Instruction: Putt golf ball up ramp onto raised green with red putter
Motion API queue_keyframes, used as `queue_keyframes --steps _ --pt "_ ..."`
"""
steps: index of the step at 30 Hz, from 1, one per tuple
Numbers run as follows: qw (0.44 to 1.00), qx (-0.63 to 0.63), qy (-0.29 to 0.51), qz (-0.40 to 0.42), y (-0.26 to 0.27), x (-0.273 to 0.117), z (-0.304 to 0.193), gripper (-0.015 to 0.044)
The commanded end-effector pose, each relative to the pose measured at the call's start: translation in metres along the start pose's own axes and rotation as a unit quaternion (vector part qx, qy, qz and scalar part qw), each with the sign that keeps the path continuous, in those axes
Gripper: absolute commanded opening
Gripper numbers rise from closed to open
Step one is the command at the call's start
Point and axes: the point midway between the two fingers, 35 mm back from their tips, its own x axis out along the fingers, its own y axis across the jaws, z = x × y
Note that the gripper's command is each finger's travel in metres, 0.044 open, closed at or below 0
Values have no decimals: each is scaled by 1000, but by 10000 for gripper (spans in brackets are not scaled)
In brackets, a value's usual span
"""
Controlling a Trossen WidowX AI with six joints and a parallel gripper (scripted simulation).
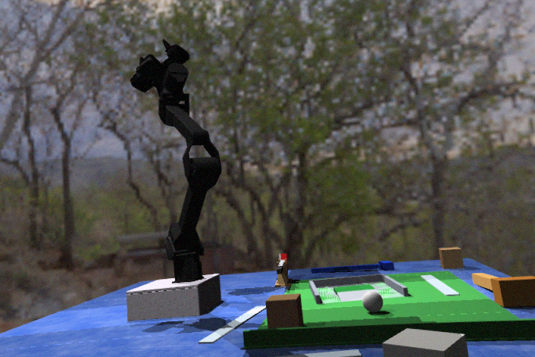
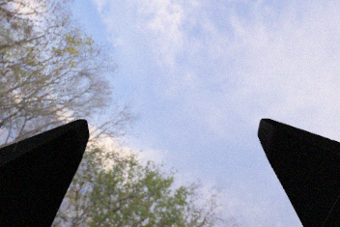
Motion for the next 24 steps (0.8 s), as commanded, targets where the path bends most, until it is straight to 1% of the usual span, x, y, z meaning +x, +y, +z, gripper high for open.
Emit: queue_keyframes --steps 1,7,12,17,24 --pt "994 -53 65 66 45 2 -49 440" --pt "964 -123 177 153 89 -16 -135 440" --pt "922 -164 277 215 106 -50 -212 440" --pt "870 -188 375 260 104 -98 -281 440" --pt "791 -198 499 294 76 -177 -352 440"
